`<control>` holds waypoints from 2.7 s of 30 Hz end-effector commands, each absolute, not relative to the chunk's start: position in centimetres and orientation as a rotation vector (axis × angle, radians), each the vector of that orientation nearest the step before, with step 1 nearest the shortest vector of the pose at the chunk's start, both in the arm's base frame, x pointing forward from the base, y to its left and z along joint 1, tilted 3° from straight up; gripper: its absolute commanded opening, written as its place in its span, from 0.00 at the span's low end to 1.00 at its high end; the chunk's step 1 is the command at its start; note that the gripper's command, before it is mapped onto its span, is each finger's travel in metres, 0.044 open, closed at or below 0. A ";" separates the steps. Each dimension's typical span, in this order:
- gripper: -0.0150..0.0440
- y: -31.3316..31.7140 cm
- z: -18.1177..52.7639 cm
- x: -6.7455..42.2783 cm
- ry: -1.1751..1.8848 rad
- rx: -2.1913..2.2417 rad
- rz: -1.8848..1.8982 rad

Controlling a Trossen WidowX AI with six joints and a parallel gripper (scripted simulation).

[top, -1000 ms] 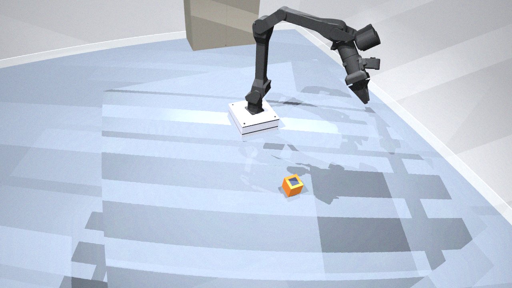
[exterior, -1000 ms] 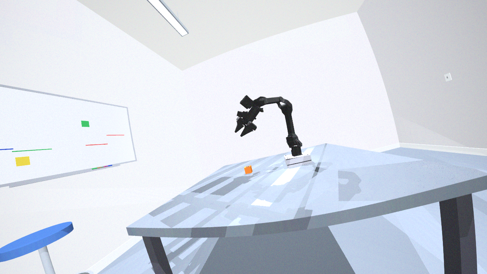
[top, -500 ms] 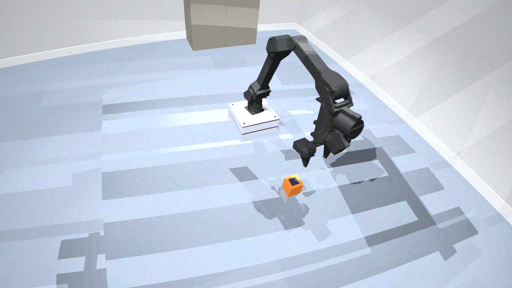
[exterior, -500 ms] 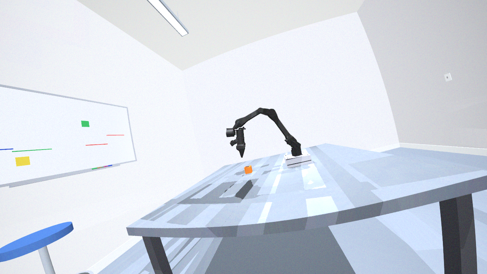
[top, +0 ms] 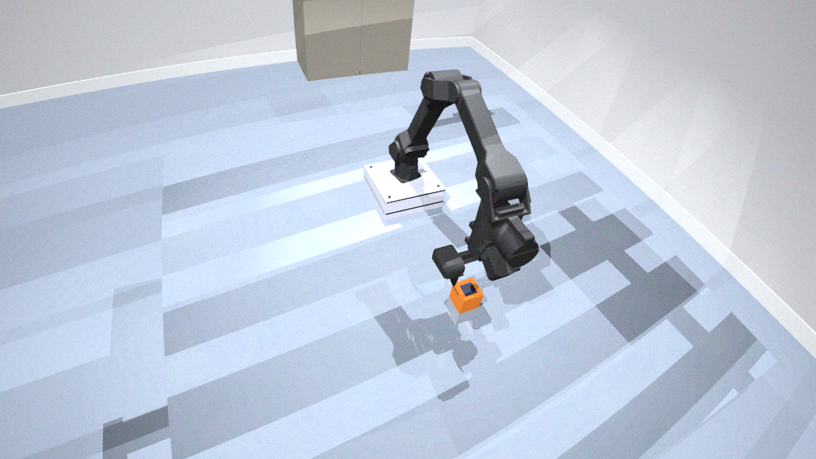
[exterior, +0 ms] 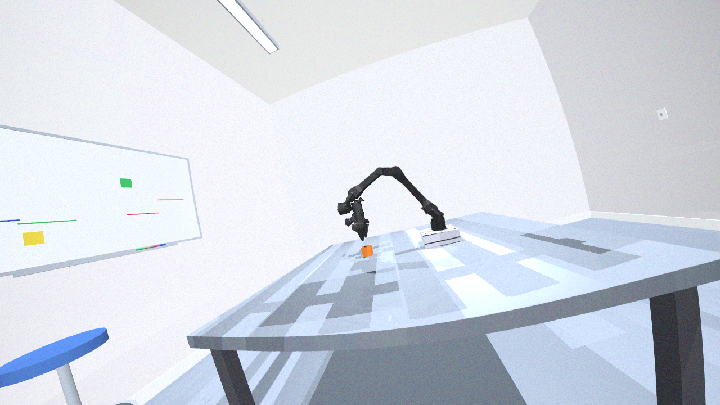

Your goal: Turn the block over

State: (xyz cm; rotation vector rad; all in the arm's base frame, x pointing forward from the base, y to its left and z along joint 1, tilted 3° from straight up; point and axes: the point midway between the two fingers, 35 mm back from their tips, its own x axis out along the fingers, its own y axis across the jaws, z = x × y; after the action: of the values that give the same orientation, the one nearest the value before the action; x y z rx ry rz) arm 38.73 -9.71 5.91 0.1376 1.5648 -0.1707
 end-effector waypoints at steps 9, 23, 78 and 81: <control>1.00 -9.7 3.3 38.6 1.574 0.146 -0.172; 1.00 -9.8 1.0 38.6 1.574 0.146 -0.172; 0.25 -9.8 2.4 38.8 1.481 0.138 -0.177; 0.25 -9.8 2.2 38.9 1.438 0.133 -0.179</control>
State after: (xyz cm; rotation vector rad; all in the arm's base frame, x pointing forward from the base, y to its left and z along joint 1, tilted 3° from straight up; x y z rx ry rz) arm 38.84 -9.86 2.15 0.1348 1.4830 -0.1785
